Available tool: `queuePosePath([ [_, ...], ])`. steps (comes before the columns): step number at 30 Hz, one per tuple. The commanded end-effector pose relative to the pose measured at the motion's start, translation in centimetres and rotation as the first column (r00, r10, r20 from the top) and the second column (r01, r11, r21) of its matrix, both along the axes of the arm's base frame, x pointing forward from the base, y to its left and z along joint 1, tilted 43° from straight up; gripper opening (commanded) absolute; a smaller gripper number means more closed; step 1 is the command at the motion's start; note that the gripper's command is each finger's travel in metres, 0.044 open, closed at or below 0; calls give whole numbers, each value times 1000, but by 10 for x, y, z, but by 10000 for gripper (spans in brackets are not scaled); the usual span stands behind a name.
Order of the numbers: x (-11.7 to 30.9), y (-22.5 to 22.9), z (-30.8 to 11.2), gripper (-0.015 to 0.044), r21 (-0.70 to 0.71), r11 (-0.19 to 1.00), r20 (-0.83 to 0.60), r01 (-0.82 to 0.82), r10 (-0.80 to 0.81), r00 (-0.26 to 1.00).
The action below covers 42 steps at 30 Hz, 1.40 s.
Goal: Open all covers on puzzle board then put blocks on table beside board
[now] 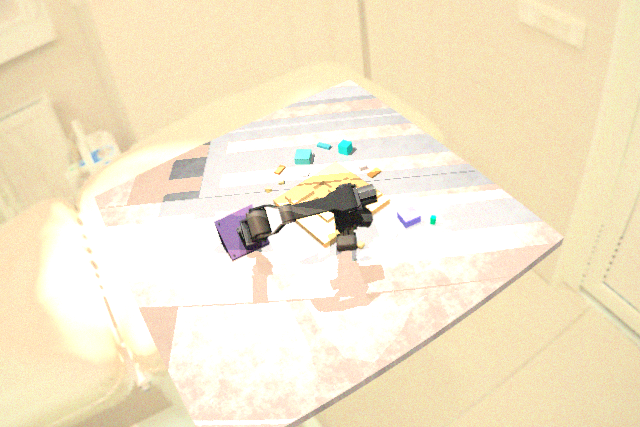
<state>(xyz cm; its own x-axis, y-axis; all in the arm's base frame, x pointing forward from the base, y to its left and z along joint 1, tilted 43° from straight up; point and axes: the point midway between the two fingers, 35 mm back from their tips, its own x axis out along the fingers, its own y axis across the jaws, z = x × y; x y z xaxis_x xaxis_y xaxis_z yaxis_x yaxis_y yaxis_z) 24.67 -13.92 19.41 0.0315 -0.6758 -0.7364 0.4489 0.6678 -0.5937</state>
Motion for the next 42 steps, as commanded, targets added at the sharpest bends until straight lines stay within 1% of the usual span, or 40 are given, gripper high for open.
queuePosePath([
  [1, -1, -4, -6, 80, 3, 1000, -4, -3, 3, 1000],
  [31, -5, -36, -37, 80, -10, 1000, -4, -4, 4, 1000],
  [42, -4, -35, -34, 369, -12, 1000, -1, 0, 0, 1000],
])
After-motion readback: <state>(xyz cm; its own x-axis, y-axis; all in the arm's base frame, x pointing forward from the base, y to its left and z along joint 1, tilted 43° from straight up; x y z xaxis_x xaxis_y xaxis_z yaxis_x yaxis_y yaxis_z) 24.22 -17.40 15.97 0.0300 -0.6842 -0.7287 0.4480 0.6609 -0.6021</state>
